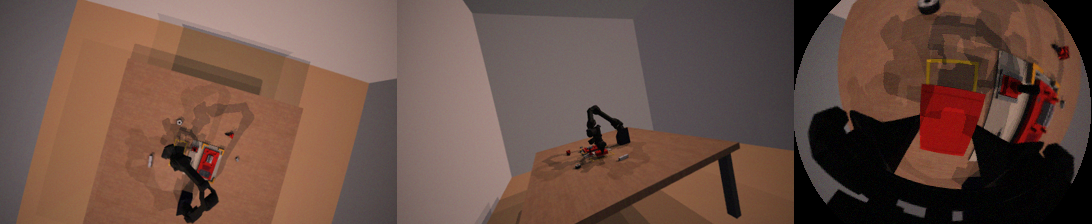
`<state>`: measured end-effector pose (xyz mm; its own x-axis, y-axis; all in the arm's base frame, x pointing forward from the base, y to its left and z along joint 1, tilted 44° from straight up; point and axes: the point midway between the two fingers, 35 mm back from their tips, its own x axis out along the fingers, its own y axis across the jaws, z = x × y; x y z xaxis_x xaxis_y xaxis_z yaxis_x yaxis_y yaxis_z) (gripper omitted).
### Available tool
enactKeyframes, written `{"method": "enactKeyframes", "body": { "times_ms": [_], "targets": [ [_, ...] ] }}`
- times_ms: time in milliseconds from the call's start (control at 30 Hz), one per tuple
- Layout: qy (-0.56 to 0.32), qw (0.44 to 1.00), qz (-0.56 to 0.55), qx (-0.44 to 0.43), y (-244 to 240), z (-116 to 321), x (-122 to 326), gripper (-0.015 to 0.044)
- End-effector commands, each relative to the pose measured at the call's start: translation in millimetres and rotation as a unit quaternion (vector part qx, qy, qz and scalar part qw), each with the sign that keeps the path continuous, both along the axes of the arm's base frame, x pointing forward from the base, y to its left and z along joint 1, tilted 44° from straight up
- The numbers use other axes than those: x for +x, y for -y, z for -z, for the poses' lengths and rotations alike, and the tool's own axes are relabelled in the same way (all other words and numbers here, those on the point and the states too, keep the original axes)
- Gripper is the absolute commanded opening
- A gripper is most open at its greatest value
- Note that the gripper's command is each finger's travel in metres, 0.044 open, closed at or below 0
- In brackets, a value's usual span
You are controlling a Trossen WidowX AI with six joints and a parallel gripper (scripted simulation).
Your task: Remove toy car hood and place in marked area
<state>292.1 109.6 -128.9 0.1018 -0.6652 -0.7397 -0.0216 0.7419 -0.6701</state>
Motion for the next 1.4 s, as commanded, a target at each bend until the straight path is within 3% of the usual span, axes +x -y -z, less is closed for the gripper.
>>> {"method": "enactKeyframes", "body": {
  "times_ms": [0,1367],
  "targets": [
    [-0.003,1.0,-0.003,-0.003,2,1,-1,0.0],
    [-0.003,1.0,-0.003,-0.004,16,15,1,0.0]
  ]
}}
